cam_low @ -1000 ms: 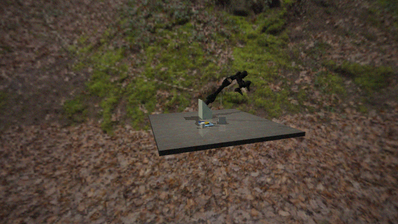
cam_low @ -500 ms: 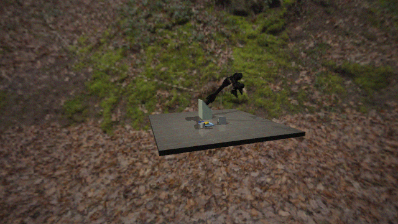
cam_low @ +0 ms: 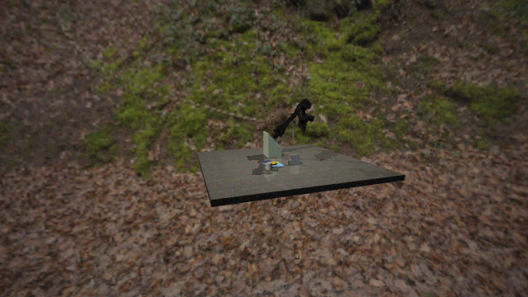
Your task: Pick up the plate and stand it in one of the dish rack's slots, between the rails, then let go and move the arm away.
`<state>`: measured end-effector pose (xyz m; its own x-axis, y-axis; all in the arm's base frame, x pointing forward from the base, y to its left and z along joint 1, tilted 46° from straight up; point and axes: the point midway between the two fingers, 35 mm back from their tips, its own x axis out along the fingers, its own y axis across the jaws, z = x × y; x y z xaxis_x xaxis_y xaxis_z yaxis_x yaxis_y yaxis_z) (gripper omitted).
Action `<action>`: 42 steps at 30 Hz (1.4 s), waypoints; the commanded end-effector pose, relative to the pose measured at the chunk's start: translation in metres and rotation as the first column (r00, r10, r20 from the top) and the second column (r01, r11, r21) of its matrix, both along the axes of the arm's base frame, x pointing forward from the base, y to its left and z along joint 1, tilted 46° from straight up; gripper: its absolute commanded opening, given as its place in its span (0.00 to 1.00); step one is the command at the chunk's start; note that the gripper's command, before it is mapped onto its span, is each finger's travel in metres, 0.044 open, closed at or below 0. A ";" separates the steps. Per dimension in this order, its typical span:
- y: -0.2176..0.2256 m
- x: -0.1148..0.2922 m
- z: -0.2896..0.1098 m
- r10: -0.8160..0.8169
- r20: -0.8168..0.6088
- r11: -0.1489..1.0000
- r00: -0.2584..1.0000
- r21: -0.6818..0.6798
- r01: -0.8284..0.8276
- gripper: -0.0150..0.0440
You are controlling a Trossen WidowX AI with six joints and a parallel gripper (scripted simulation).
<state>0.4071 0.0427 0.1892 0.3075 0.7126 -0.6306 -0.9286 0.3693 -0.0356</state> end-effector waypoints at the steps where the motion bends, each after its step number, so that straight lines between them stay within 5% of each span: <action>1: -0.014 -0.001 -0.030 -0.065 -0.126 0.998 0.990 0.001 0.065 0.93; 13: -0.054 -0.017 -0.103 -0.238 -0.441 0.968 0.865 -0.030 0.251 0.93; 27: -0.090 -0.062 -0.183 -0.365 -0.760 0.896 0.539 -0.130 0.424 0.93; 34: -0.101 -0.088 -0.214 -0.383 -0.855 0.860 0.351 -0.192 0.473 0.93; 42: -0.085 -0.089 -0.233 -0.385 -0.856 0.858 0.345 -0.195 0.474 0.93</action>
<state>0.3221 -0.0570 -0.0271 -0.0484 0.7006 -0.7119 -0.1893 0.6934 0.6952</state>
